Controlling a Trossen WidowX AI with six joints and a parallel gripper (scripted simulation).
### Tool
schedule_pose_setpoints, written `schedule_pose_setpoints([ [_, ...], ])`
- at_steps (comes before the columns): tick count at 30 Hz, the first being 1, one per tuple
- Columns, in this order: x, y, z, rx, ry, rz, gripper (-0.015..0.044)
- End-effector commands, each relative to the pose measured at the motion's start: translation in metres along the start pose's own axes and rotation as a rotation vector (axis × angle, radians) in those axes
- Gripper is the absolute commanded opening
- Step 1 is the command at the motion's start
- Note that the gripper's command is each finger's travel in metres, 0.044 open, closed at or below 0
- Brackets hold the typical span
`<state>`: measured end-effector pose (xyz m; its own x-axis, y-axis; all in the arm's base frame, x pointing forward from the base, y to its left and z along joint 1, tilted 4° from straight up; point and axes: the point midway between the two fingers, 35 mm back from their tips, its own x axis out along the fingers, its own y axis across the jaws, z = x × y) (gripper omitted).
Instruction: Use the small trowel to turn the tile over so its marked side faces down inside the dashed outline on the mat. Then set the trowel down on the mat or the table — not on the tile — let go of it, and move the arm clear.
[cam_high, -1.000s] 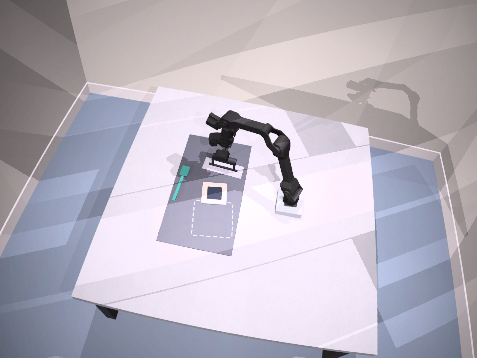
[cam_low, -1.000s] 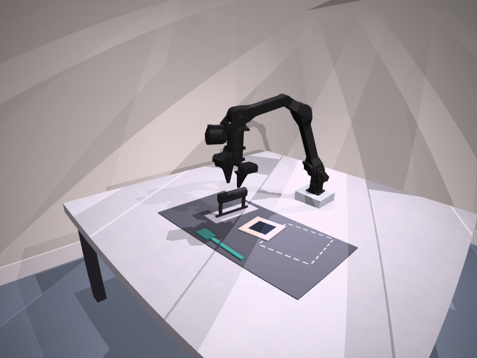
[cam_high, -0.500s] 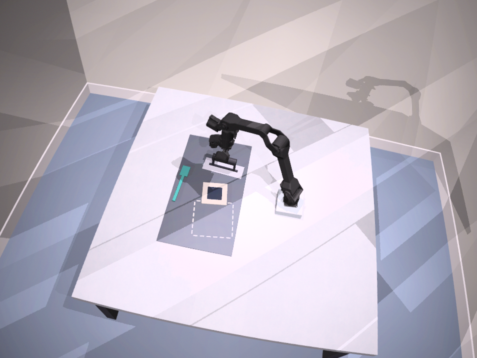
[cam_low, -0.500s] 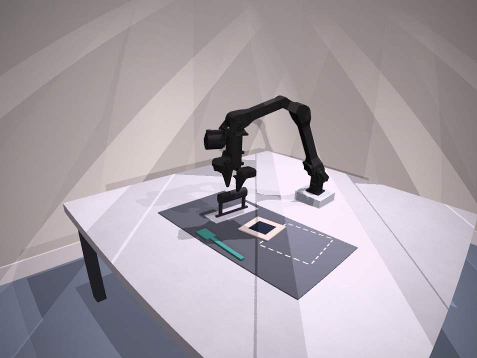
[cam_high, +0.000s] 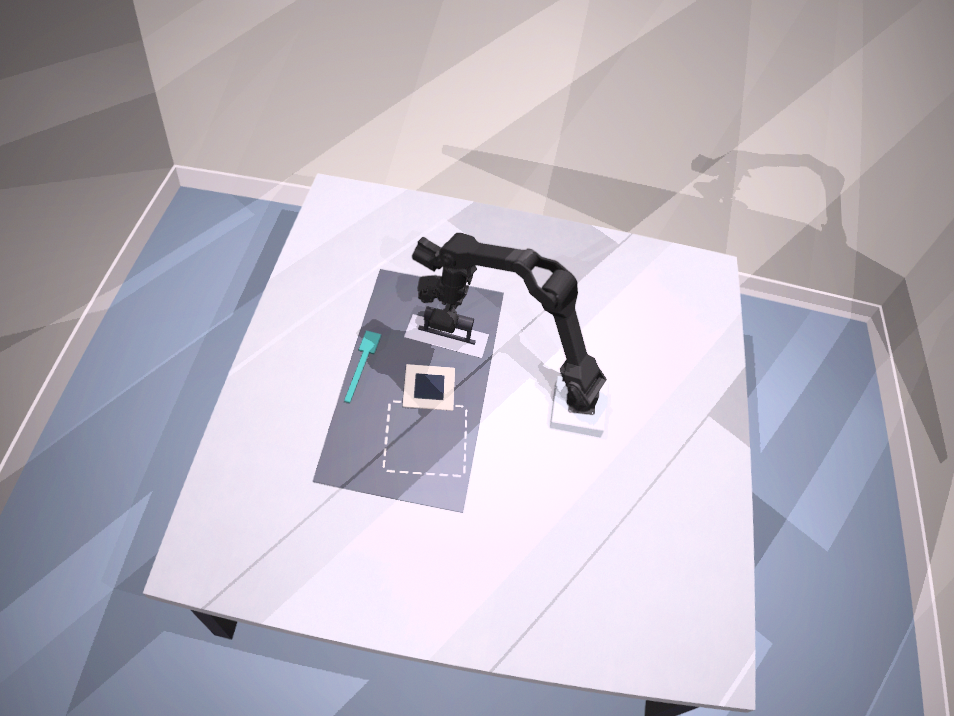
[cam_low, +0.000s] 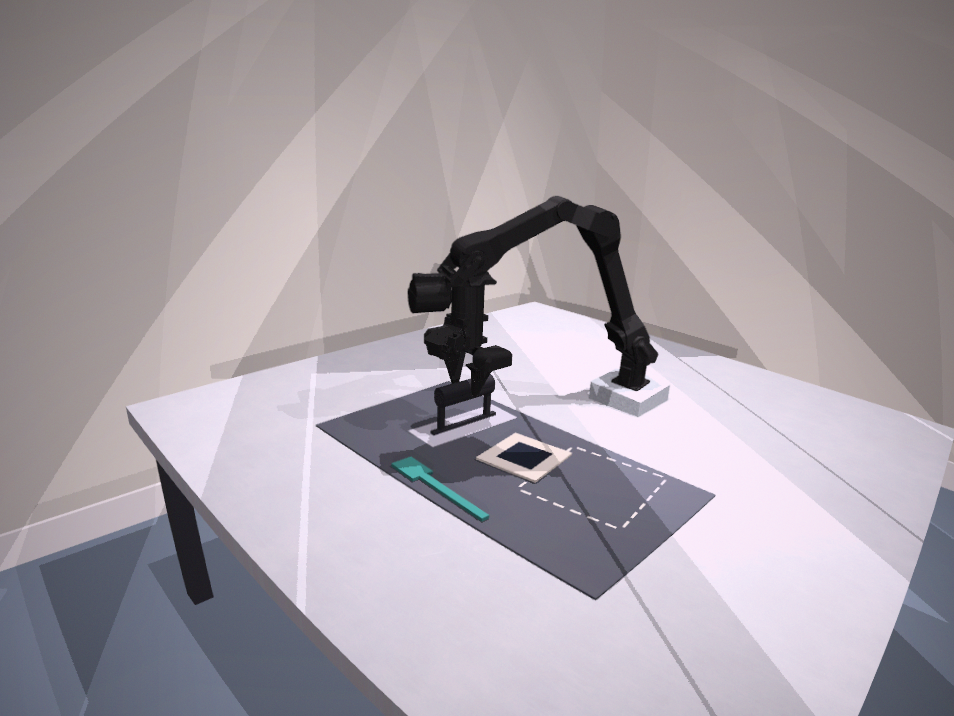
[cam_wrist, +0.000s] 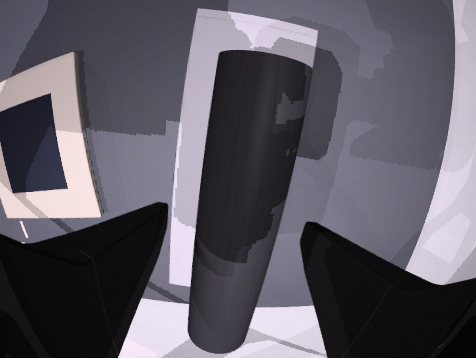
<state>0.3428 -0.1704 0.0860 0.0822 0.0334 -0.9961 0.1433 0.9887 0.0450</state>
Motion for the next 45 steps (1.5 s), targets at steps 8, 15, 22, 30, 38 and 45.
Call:
schedule_pose_setpoints([
  [8, 0.0061, 0.0000, -0.0009, 0.003, 0.003, -0.002, 0.0132],
  [15, 0.0061, 0.0000, -0.0009, 0.003, 0.003, -0.002, 0.0130],
  [22, 0.0061, 0.0000, -0.0009, 0.003, 0.003, -0.002, 0.0130],
  [30, 0.0061, 0.0000, -0.0009, -0.002, 0.003, -0.002, 0.0130],
  [38, 0.0061, 0.0000, -0.0009, -0.222, 0.004, -0.001, 0.0130],
  [45, 0.0061, 0.0000, -0.0009, -0.427, 0.004, -0.001, 0.0130],
])
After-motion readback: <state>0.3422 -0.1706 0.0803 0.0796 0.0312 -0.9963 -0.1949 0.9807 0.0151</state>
